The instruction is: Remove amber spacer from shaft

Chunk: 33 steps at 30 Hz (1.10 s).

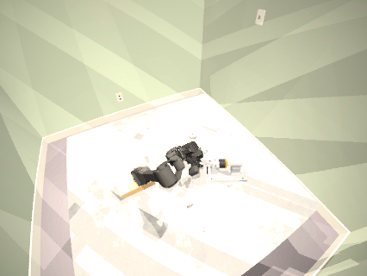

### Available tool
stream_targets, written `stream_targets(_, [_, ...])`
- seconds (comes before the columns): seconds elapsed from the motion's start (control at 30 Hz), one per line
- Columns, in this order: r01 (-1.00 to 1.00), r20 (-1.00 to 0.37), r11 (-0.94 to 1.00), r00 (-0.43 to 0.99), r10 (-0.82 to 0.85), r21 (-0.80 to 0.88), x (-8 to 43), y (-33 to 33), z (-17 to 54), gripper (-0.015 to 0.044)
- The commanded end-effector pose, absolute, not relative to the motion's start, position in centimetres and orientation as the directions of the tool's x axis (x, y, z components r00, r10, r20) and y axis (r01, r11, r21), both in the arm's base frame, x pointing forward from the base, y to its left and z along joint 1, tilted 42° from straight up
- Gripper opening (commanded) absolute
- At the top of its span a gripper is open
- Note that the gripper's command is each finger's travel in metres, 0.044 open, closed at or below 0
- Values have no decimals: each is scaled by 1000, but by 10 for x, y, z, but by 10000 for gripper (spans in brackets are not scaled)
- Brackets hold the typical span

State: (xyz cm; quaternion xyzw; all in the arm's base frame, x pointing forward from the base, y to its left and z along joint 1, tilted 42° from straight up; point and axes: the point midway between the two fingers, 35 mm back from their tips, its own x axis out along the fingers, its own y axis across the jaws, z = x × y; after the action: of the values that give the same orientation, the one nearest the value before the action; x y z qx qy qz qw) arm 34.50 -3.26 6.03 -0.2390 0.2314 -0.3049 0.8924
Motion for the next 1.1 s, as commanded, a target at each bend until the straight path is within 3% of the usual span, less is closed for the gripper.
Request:
stream_targets(0.0, [438, -265, 698, 706, -657, -566, 344, -32, 61, 0])
stream_targets(1.07, [438, -265, 699, 706, -657, -566, 342, -32, 60, 0])
